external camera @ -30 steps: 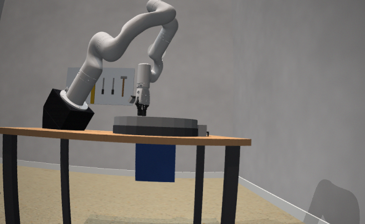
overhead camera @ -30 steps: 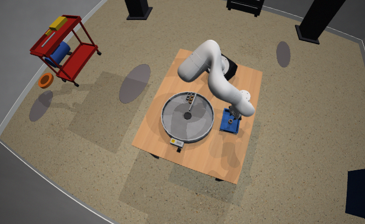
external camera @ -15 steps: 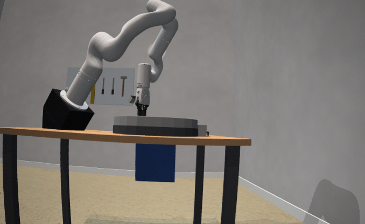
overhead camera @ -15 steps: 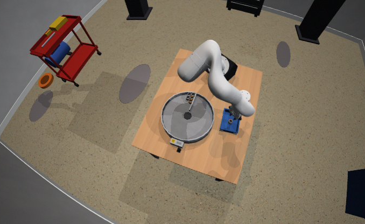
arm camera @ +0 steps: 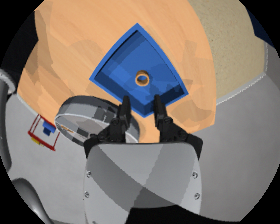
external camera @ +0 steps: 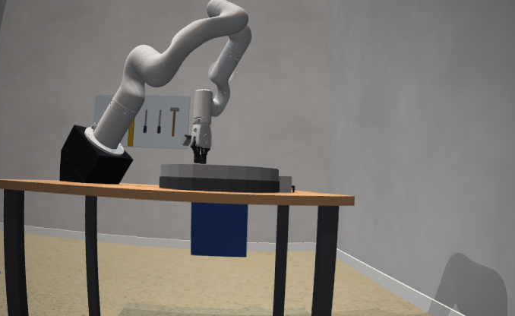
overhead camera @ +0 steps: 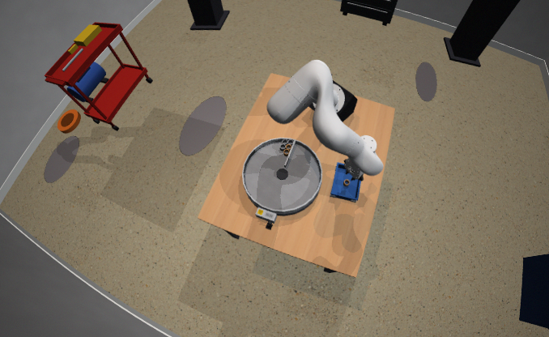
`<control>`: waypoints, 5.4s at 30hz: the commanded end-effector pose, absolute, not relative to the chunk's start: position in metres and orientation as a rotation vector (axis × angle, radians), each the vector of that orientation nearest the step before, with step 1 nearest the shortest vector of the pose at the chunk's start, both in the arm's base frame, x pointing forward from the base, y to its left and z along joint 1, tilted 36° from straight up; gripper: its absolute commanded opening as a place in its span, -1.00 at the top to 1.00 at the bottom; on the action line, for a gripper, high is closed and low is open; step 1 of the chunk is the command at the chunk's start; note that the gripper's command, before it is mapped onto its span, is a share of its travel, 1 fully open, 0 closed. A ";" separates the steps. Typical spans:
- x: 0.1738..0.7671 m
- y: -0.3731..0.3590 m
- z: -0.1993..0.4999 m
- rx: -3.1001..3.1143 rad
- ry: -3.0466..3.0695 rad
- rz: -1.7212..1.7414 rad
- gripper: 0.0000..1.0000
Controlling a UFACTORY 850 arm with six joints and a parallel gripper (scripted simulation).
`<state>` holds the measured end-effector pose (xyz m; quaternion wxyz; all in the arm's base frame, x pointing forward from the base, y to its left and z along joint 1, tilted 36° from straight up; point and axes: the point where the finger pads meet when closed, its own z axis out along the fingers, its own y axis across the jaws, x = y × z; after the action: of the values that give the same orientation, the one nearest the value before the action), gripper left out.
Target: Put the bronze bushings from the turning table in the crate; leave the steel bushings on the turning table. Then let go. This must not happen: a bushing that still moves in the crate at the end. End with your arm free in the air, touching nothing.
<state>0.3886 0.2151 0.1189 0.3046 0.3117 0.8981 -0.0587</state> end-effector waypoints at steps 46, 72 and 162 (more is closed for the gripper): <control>0.373 0.157 0.131 0.501 2.567 -0.406 0.79; 0.344 0.054 0.152 -0.162 2.768 -0.865 0.79; 0.287 -0.158 0.199 -1.758 2.407 -1.746 0.79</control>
<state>0.2871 -0.1580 0.1988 -0.1559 -0.5028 0.6883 -0.4991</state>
